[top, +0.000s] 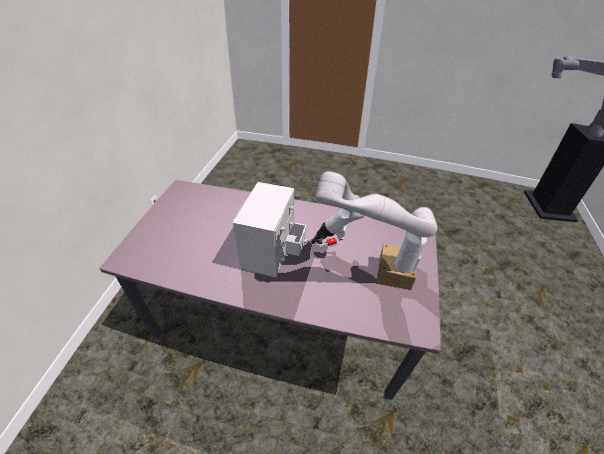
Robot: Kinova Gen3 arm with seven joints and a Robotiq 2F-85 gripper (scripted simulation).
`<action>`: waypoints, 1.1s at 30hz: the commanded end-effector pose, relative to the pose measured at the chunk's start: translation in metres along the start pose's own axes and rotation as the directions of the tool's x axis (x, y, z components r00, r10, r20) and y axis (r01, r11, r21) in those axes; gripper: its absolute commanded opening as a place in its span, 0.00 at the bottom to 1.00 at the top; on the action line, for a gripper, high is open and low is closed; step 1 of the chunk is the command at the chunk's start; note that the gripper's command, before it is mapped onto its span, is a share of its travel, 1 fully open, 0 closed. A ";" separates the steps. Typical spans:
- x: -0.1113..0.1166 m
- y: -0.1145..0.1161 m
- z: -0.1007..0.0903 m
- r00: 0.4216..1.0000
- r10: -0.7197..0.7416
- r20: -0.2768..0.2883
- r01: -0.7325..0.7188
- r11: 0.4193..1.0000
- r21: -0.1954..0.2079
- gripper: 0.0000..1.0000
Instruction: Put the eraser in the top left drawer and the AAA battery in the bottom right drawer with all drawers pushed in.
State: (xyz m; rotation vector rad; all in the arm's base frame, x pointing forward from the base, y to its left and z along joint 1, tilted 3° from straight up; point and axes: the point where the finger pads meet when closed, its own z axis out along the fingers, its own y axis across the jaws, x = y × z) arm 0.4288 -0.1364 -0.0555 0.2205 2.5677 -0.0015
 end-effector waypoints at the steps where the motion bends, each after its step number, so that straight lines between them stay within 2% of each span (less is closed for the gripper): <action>1: -0.006 0.001 0.002 1.000 -0.004 0.006 0.004 1.000 -0.003 0.00; 33: -0.047 0.001 0.030 1.000 -0.004 0.006 0.004 1.000 -0.003 0.00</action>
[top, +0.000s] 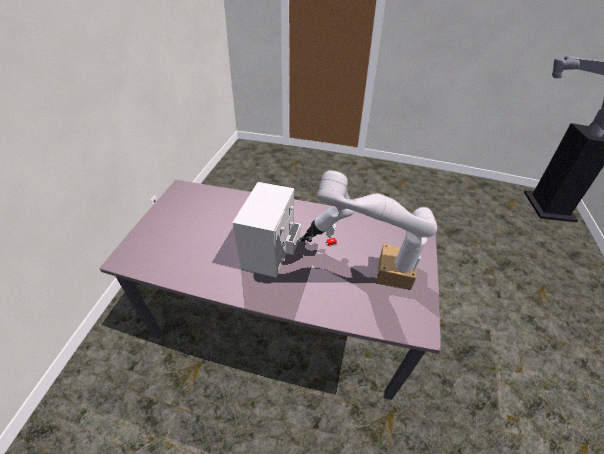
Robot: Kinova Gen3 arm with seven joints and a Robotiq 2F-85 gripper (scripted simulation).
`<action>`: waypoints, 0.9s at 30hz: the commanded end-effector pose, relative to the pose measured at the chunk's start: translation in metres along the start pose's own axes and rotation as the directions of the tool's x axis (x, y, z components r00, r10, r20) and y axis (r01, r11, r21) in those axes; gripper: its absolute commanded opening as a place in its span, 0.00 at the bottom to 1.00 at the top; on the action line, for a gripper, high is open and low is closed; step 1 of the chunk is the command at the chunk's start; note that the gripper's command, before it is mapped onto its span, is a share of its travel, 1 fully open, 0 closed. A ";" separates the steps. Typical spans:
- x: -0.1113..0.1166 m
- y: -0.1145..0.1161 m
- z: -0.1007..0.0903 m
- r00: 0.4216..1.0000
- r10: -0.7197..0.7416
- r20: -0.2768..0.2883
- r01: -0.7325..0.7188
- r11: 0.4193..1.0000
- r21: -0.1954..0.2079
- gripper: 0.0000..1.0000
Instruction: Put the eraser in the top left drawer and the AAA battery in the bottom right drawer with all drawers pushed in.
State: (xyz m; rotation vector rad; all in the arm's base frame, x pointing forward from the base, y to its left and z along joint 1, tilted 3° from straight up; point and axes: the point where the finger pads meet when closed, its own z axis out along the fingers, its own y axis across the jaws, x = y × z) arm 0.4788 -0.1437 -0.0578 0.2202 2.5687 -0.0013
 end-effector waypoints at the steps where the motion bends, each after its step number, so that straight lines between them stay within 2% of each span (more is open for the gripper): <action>1: -0.007 0.001 0.002 1.000 -0.004 0.007 0.004 1.000 -0.002 0.00; 27: -0.028 0.001 0.017 1.000 -0.004 0.007 0.004 1.000 -0.002 0.00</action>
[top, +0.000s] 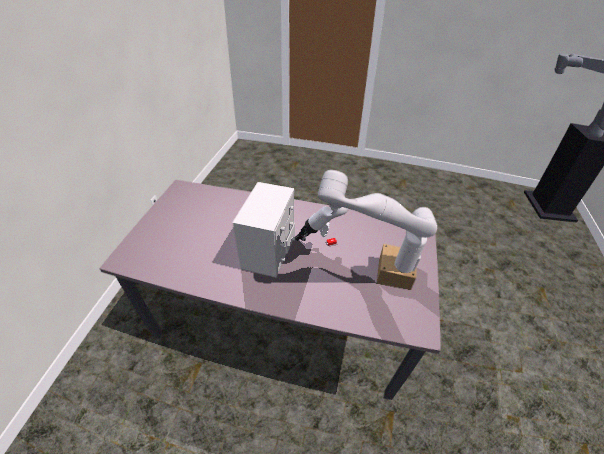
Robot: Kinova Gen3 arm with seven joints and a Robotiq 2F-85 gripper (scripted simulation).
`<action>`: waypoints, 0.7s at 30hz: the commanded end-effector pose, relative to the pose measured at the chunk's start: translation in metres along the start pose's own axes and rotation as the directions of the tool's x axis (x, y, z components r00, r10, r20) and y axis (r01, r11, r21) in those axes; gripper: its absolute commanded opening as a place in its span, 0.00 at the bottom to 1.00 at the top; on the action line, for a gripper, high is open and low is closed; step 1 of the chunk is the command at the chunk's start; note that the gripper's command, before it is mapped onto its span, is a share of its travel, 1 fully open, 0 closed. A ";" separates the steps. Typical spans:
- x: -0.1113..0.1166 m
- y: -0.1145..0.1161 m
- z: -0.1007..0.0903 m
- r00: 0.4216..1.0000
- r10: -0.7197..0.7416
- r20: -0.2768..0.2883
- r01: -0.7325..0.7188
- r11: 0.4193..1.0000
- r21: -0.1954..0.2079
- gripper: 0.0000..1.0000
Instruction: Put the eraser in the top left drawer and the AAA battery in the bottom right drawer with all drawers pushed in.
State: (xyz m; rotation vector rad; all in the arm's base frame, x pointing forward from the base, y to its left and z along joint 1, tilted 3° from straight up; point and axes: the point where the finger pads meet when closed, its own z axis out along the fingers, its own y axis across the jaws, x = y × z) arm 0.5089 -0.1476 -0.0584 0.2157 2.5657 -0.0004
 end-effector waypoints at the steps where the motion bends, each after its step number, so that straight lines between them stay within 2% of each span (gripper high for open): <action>1: -0.003 0.000 0.000 1.000 -0.001 0.004 0.001 1.000 -0.001 0.00; 21: -0.006 0.000 0.002 1.000 -0.001 0.004 0.001 1.000 -0.001 0.00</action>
